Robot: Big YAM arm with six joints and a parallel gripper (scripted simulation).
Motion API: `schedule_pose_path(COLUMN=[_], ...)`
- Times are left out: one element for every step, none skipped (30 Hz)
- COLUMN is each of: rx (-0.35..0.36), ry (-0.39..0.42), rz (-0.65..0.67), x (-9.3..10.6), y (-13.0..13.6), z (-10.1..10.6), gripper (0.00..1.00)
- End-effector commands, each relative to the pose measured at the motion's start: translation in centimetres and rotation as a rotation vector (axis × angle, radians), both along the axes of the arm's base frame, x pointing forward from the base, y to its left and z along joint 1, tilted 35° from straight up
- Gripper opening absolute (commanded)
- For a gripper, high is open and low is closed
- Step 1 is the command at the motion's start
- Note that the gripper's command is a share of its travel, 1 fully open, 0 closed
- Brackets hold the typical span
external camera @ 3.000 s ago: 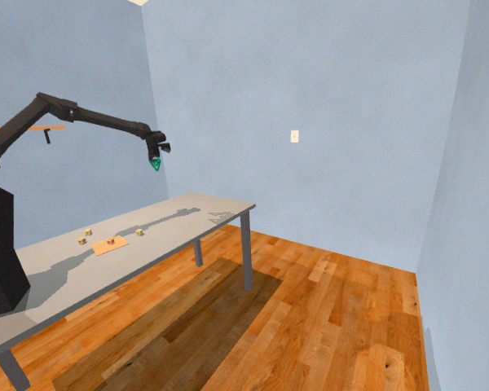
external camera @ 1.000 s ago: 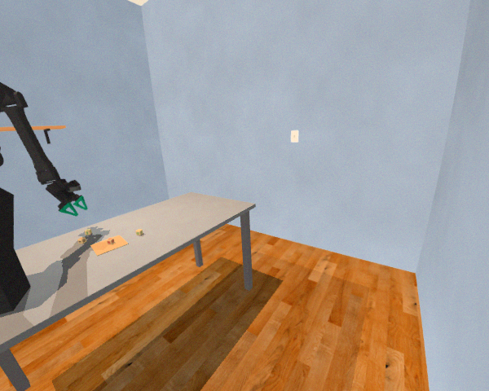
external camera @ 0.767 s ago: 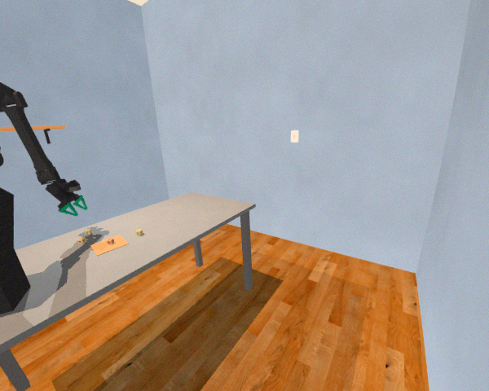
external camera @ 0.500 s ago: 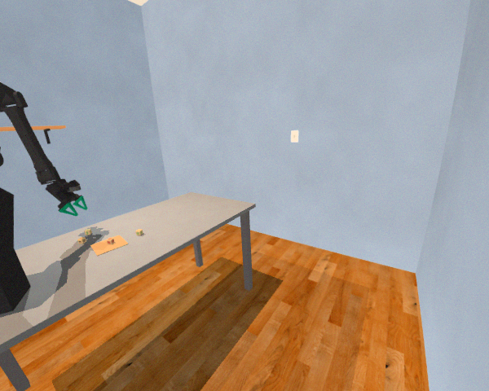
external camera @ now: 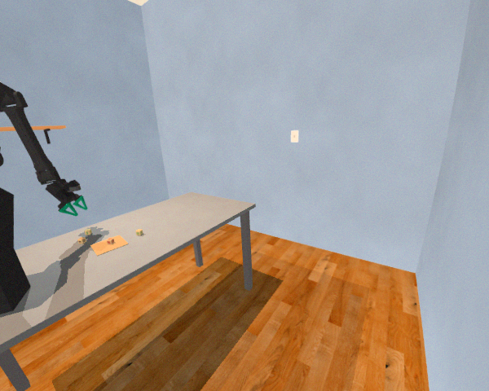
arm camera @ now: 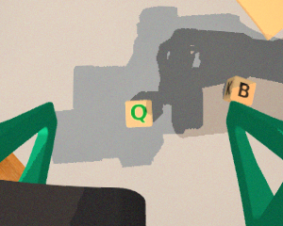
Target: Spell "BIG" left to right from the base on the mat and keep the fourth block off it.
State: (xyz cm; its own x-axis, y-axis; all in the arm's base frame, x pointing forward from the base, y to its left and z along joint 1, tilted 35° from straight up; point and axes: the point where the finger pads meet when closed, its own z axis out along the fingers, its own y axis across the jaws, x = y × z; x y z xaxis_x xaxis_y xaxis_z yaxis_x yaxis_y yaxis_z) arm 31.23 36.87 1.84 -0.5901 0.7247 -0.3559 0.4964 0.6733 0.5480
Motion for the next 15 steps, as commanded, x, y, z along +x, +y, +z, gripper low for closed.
schedule_pose_path(rx=[0.032,0.032,0.032,0.032,0.032,0.032,0.032,0.032,0.032,0.032,0.032,0.032,0.035,0.021,-0.001], ry=[-0.02,-0.02,-0.02,-0.02,-0.02,-0.02,-0.02,-0.02,-0.02,-0.02,-0.02,-0.02,-0.022,-0.016,-0.003], rz=[-0.005,-0.005,-0.005,-0.005,-0.005,-0.005,-0.005,-0.005,-0.005,-0.005,-0.005,-0.005,-0.006,-0.01,-0.008], x=[0.2,0.2,0.2,0.2,0.2,0.2,0.2,0.2,0.2,0.2,0.2,0.2,0.1,0.3,-0.1], y=[0.5,0.5,0.5,0.5,0.5,0.5,0.5,0.5,0.5,0.5,0.5,0.5,0.2,-0.7,-2.1], z=[1.6,1.6,1.6,1.6,1.6,1.6,1.6,1.6,1.6,1.6,1.6,1.6,1.4,0.4,-1.6], gripper=[1.0,1.0,1.0,1.0,1.0,1.0,1.0,1.0,1.0,1.0,1.0,1.0,1.0,1.0,1.0])
